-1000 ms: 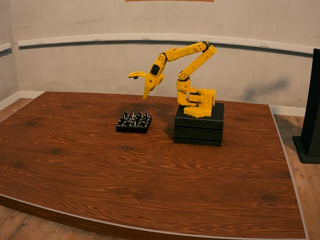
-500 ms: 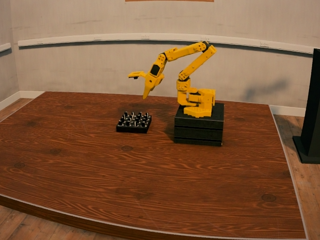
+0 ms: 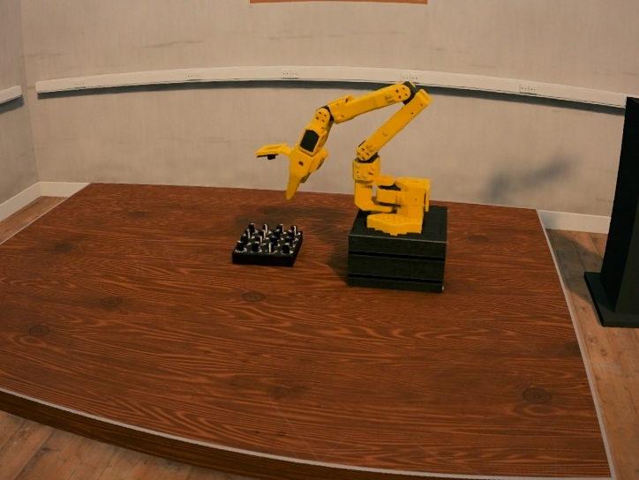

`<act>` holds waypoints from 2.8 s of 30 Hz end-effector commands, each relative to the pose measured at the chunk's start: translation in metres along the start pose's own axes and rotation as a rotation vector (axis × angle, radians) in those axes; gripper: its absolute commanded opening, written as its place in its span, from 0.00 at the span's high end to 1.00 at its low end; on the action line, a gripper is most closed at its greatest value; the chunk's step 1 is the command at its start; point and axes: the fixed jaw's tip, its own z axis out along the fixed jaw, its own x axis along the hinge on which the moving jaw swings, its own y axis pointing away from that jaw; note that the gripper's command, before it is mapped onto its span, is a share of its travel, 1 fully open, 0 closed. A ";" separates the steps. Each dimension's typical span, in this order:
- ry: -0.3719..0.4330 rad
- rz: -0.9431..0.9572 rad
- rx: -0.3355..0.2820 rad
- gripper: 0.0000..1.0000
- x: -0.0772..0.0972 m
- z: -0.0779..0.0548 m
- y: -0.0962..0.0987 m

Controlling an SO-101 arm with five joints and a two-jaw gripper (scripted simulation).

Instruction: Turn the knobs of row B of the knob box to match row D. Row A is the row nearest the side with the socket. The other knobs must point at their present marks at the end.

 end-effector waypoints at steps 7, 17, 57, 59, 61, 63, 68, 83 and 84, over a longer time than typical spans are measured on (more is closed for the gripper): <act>0.001 0.018 0.003 0.60 -0.025 0.006 -0.003; 0.001 0.018 0.003 0.60 -0.048 0.020 -0.004; 0.001 0.032 0.004 0.60 -0.051 0.023 -0.005; 0.001 0.032 0.004 0.60 -0.051 0.023 -0.005; 0.001 0.032 0.004 0.60 -0.051 0.023 -0.005; 0.001 0.032 0.004 0.60 -0.051 0.023 -0.005; 0.001 0.032 0.004 0.60 -0.051 0.023 -0.005; -0.011 0.032 0.004 0.60 -0.055 0.023 -0.005; -0.015 0.032 0.005 0.60 -0.056 0.023 -0.005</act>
